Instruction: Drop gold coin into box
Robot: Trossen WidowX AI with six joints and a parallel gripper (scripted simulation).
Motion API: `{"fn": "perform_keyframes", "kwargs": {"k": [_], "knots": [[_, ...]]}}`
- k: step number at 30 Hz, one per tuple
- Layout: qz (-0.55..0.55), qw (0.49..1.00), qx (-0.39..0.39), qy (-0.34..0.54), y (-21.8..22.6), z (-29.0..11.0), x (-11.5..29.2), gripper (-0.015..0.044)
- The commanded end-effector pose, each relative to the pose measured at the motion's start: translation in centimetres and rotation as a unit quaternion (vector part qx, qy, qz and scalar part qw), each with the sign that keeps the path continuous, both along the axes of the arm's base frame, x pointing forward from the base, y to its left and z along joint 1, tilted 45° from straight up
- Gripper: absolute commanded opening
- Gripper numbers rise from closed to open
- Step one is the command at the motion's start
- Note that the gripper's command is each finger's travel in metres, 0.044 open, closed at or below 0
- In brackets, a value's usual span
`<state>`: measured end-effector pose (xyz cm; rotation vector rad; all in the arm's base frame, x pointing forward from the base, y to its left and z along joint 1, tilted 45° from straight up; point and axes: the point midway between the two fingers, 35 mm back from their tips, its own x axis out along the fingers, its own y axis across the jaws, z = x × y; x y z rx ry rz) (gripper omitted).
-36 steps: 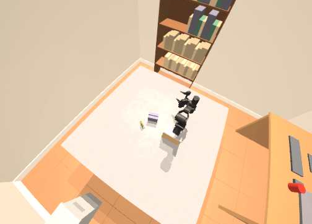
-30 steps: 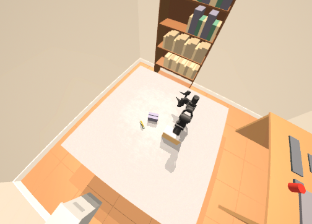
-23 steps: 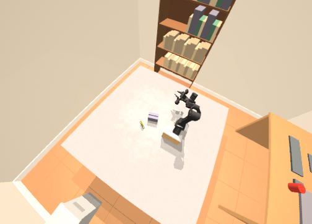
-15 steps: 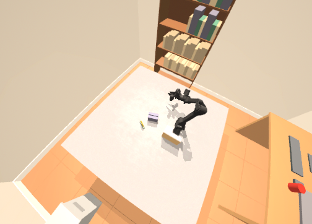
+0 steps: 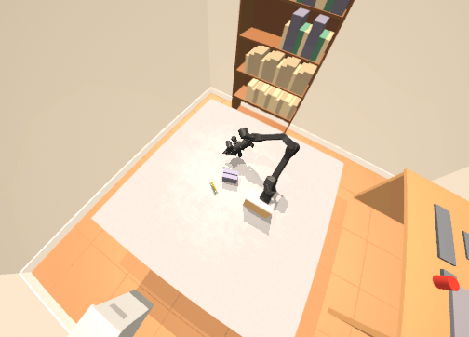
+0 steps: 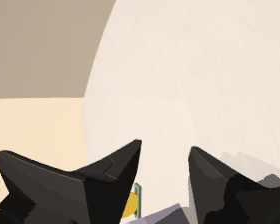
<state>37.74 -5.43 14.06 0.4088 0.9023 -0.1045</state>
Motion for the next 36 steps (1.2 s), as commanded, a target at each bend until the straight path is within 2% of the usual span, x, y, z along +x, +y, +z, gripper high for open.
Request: {"fn": "perform_keyframes", "kwargs": {"k": [1,5,10,14,19,27,31,36], "knots": [[-0.029,0.995,0.01,0.094,3.7,-3.0,0.2,0.0161],[-0.068,0.977,-0.027,0.201,8.2,-6.3,-0.4,0.0161],[-0.114,0.941,-0.135,0.287,13.6,-9.5,-2.3,0.0161],[-0.139,0.911,-0.251,0.298,17.6,-11.1,-4.3,0.0161],[-0.146,0.88,-0.378,0.249,21.9,-12.2,-6.7,0.0161],[-0.146,0.879,-0.383,0.246,21.9,-12.3,-6.7,0.0161],[-0.146,0.879,-0.383,0.245,19.7,-14.5,-6.4,0.0161],[-0.146,0.879,-0.383,0.245,19.3,-15.0,-6.3,0.0161]]}}
